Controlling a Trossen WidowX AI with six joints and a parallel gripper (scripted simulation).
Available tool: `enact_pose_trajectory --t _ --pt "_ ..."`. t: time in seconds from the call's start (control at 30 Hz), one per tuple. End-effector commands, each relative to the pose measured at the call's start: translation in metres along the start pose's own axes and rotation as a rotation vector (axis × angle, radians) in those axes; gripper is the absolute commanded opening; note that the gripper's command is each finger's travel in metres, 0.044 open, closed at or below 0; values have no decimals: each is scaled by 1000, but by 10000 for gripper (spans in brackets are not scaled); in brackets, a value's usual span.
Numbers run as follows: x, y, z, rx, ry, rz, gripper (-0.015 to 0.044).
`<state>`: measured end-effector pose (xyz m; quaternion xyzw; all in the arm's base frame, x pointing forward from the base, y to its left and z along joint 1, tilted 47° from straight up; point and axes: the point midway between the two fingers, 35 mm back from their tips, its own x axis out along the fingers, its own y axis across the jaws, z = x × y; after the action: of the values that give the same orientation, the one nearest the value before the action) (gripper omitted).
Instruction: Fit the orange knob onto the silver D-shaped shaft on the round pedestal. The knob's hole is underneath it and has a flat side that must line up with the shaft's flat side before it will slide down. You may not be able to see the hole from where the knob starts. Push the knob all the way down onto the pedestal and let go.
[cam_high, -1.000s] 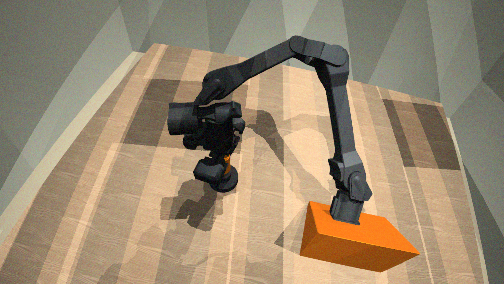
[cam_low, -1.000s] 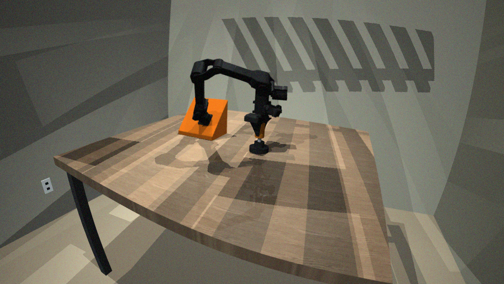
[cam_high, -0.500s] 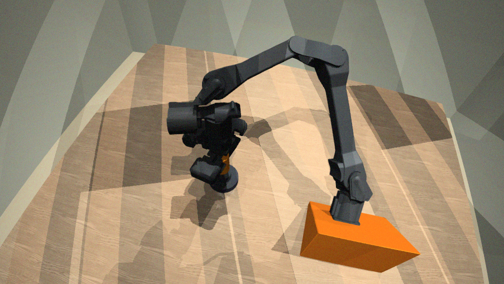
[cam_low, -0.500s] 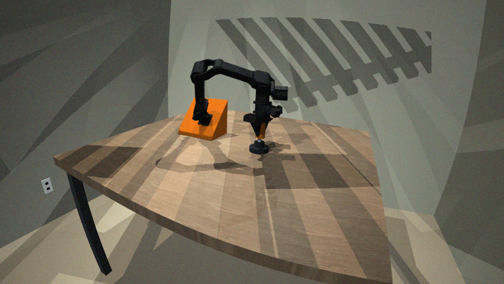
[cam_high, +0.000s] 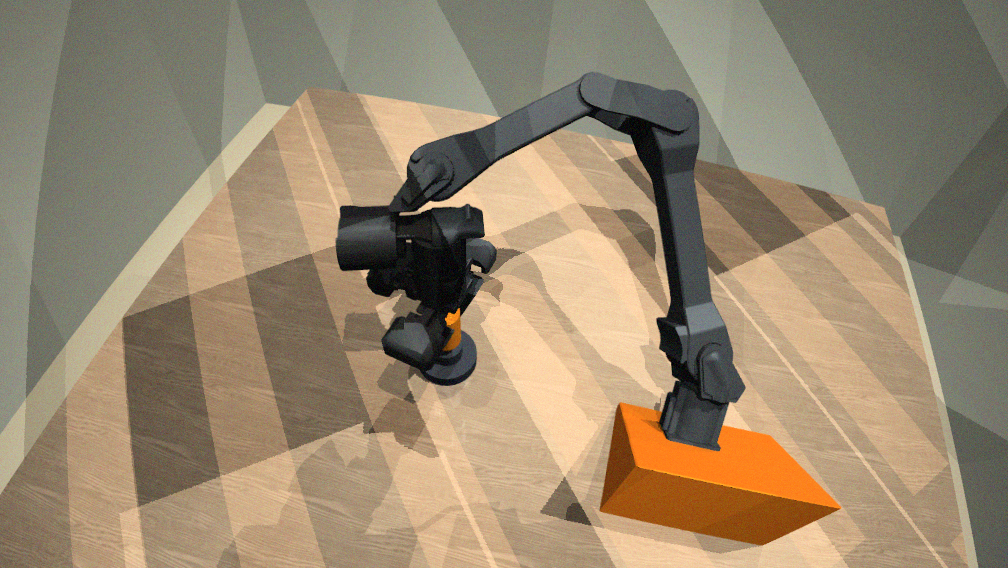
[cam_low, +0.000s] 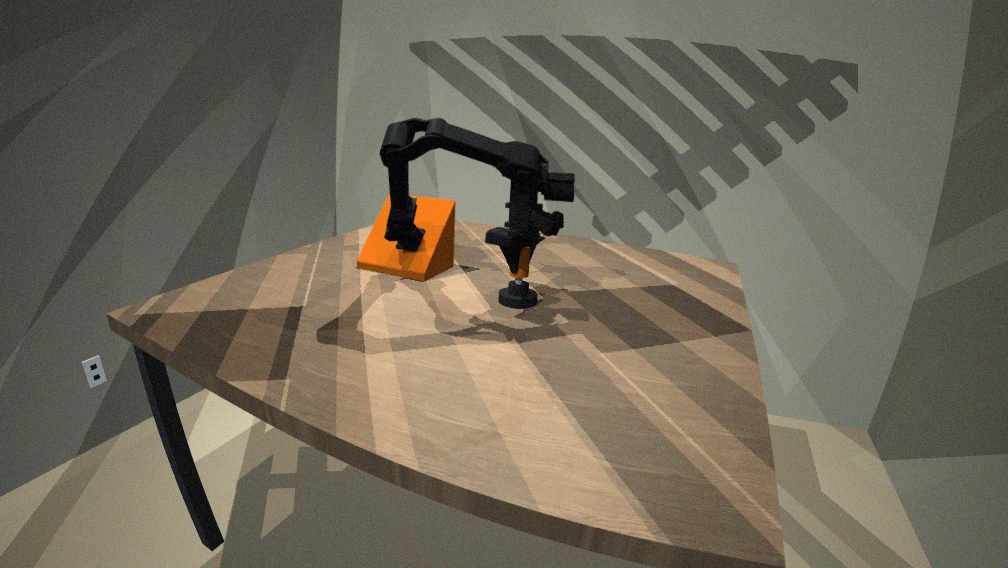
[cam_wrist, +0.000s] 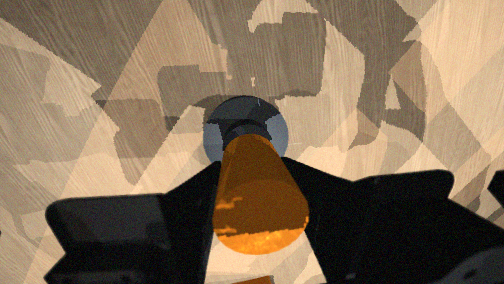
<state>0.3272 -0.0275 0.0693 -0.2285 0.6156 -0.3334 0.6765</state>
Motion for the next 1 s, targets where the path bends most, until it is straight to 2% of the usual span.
enact_pose_trajectory --t 0.0,0.27,0.5,0.97 --pt "0 0 0 1 -1 1 0" --pt "-5 -1 2 10 -1 1 0" --pt "-4 1 4 210 0 1 0" --pt "-2 0 1 210 0 1 0"
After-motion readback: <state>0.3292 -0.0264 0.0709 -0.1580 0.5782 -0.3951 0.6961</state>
